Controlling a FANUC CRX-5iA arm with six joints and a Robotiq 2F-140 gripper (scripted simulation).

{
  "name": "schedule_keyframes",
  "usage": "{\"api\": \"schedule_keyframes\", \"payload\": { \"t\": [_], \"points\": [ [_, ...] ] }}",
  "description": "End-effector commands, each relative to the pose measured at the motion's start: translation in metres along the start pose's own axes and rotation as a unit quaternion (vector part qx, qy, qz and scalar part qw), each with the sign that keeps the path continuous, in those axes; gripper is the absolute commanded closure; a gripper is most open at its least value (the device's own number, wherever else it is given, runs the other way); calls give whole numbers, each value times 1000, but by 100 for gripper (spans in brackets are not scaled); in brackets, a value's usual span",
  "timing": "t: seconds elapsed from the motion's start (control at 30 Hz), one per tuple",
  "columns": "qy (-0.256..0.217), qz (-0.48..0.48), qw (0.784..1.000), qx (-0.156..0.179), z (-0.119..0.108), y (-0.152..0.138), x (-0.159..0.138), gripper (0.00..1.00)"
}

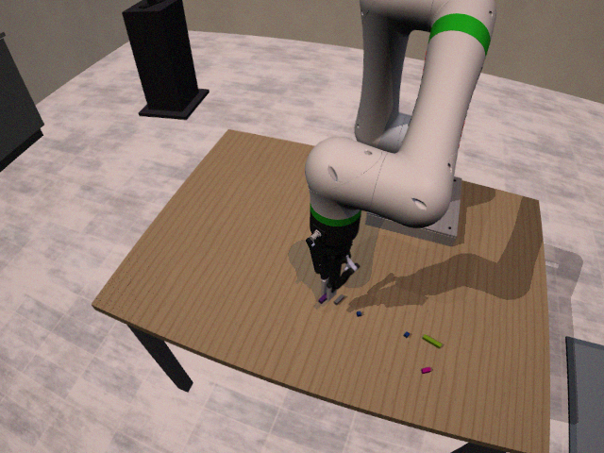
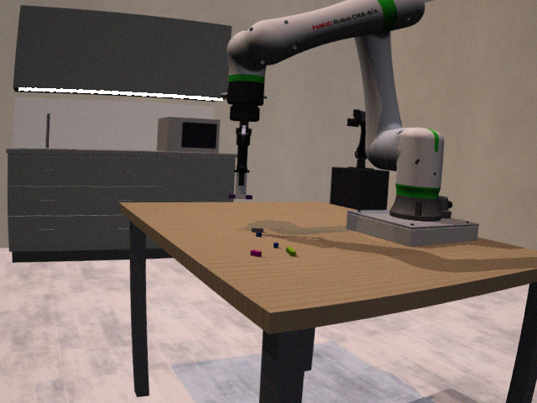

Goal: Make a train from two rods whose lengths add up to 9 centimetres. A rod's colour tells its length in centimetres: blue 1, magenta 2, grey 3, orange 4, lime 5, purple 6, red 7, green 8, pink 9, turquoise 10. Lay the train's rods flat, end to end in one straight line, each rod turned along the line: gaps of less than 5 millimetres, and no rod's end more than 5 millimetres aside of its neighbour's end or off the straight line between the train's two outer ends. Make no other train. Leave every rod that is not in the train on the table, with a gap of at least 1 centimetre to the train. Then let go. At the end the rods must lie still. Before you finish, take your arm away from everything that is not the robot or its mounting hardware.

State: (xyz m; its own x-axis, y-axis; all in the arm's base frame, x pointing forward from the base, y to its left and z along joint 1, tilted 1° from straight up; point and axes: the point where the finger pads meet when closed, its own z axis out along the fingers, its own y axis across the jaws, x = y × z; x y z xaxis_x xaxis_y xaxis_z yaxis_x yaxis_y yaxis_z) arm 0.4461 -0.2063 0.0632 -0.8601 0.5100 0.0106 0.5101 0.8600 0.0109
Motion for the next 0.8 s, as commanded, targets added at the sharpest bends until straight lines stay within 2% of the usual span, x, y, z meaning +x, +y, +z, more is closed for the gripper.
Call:
{"api": "schedule_keyframes", "payload": {
  "t": [0.0, 0.4, 0.77],
  "points": [
    [0, 0, 1000, 0, 9, 0, 0, 97],
    [0, 0, 1000, 0, 59, 0, 0, 97],
    [0, 0, 1000, 0, 71, 0, 0, 97]
  ]
}}
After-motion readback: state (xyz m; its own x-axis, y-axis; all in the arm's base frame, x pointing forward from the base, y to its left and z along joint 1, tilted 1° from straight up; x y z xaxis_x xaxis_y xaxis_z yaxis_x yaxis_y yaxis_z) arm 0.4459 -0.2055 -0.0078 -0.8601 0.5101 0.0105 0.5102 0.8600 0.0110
